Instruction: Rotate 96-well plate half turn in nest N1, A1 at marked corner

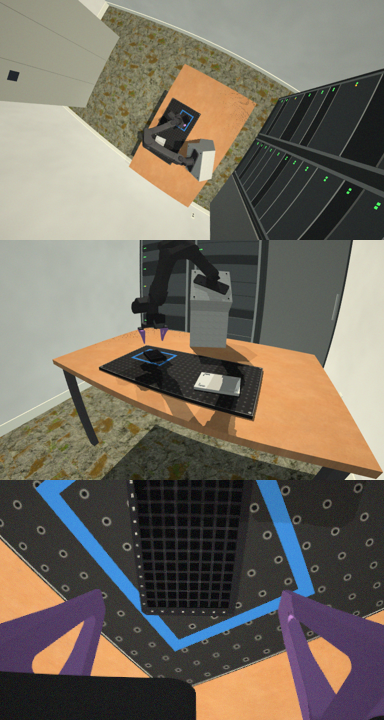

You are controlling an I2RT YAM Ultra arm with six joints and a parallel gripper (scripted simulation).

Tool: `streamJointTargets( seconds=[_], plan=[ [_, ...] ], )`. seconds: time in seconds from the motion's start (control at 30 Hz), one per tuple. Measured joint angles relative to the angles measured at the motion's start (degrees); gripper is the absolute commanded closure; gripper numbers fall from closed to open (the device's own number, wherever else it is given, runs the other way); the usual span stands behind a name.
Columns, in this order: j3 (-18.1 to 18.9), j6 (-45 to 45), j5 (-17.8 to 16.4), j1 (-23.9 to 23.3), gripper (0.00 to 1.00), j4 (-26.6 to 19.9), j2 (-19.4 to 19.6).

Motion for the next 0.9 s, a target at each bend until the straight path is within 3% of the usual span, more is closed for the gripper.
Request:
streamJointTargets(
  seconds=[0.33, 0.9],
  plan=[
    [0.0, 1.6, 0.0, 0.0, 0.00, 0.0, 0.0],
    [0.0, 26.2, -0.1, 0.0, 0.00, -0.2, 0.0]
  ],
)
